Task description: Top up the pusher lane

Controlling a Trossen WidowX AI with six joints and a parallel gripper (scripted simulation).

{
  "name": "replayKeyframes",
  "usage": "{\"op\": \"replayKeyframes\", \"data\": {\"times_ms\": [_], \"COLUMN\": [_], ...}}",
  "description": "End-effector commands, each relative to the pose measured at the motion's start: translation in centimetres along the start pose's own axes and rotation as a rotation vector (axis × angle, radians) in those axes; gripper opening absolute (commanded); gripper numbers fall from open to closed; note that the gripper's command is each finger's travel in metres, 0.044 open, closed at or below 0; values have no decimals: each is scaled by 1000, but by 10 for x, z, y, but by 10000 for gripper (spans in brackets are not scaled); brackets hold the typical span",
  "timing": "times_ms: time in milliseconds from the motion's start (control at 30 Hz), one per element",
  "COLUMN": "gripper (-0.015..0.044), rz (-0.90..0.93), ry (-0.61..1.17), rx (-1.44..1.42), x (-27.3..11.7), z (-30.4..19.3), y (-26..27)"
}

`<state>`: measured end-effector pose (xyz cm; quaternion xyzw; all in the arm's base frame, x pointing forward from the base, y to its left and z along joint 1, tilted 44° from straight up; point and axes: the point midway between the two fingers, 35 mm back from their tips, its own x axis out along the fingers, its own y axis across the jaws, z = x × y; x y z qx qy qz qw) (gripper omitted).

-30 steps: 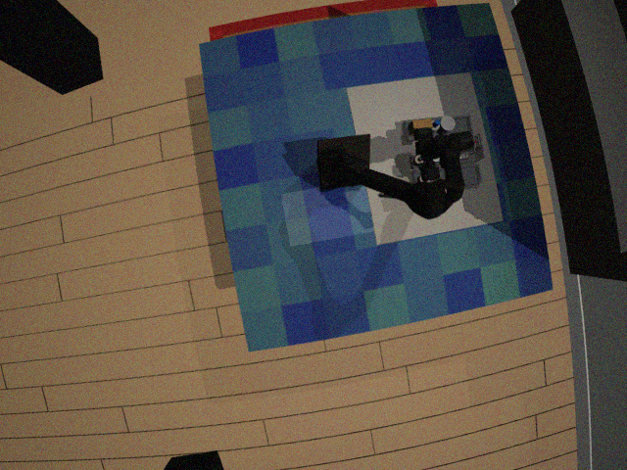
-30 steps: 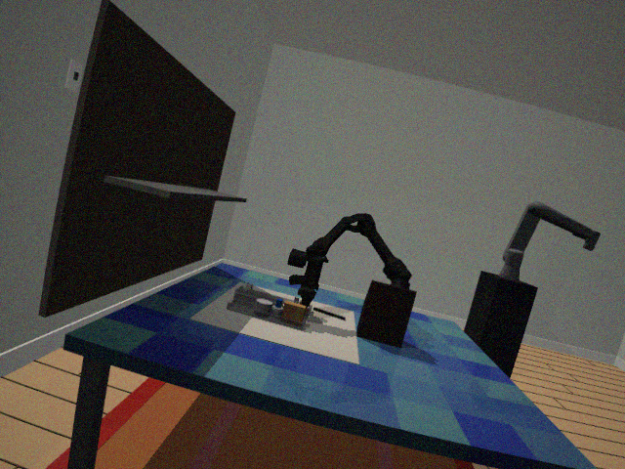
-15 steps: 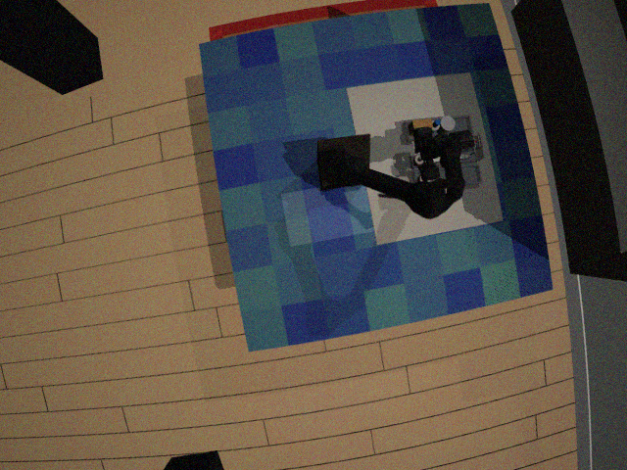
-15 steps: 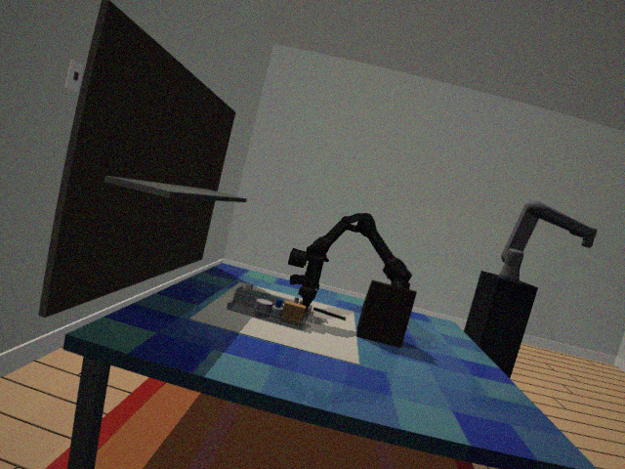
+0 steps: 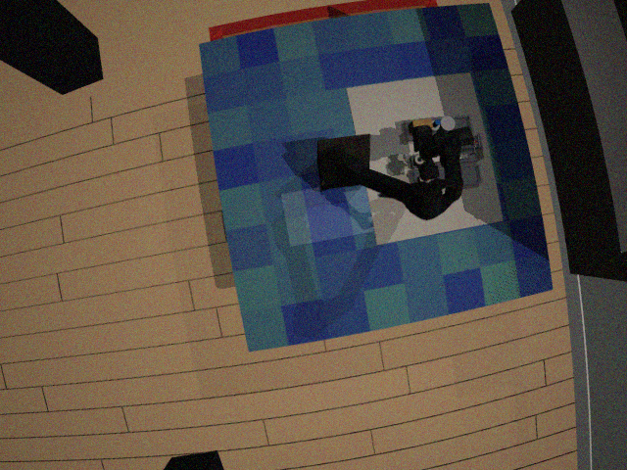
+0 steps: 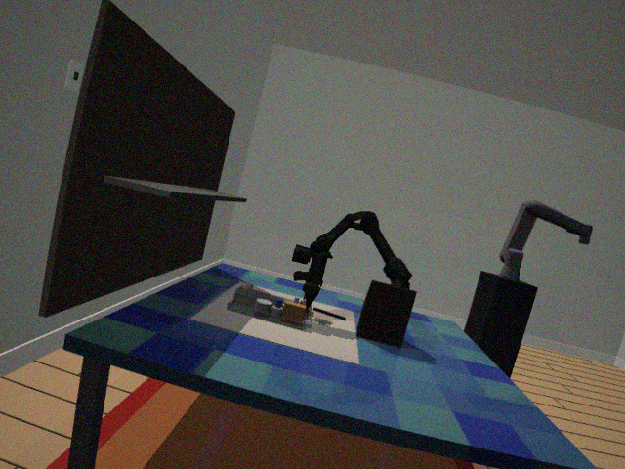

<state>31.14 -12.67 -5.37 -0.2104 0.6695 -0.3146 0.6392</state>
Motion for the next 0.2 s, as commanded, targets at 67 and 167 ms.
{"op": "replayKeyframes", "data": {"times_ms": [67,167], "gripper": [271,271], "rz": [1,1], "ry": [-2,-1], "rx": [5,4], "x": [-1,-1], "z": [-17,-27], "y": [0,0]}}
